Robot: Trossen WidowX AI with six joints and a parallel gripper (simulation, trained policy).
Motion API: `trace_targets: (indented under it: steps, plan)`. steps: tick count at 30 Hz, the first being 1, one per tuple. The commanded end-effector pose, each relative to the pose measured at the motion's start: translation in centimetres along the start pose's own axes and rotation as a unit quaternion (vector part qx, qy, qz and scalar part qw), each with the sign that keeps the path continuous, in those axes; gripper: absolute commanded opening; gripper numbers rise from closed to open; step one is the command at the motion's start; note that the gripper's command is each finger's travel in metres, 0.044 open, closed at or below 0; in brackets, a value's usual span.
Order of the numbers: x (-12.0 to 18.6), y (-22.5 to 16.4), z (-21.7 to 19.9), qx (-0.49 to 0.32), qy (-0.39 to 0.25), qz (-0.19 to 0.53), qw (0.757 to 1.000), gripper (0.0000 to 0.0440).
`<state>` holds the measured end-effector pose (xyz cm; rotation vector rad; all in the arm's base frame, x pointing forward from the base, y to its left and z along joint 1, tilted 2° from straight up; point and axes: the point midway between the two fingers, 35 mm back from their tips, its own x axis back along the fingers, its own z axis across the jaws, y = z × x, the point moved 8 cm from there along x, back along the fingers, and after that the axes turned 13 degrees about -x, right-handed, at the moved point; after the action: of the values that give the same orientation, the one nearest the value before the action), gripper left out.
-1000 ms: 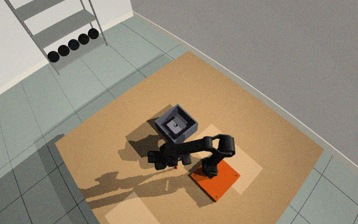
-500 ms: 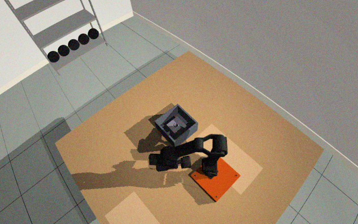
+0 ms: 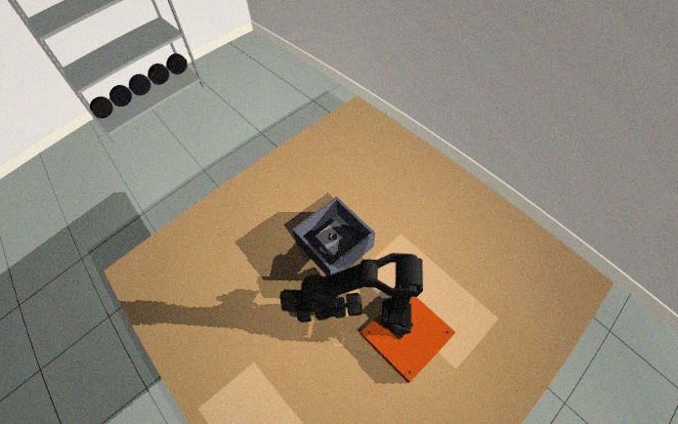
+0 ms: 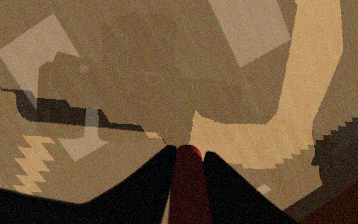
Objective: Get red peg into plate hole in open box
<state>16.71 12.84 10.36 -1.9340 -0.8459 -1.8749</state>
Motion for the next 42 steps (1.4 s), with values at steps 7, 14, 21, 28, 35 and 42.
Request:
trace_targets:
  steps: [7, 14, 21, 28, 35, 42]
  plan:
    - [4.2, 2.0, 0.3, -0.002, 0.027, -0.035, 0.999, 0.0000]
    - [7.5, 4.0, 0.6, -0.030, 0.048, -0.058, 0.997, 0.0000]
    - [9.0, 6.6, 0.8, -0.075, 0.058, -0.080, 0.992, 0.0000]
    - [9.7, 9.6, 1.1, -0.120, 0.067, -0.099, 0.986, 0.0000]
    - [9.5, 12.8, 1.3, -0.154, 0.069, -0.115, 0.979, 0.0000]
    - [8.6, 16.0, 1.5, -0.172, 0.067, -0.125, 0.975, 0.0000]
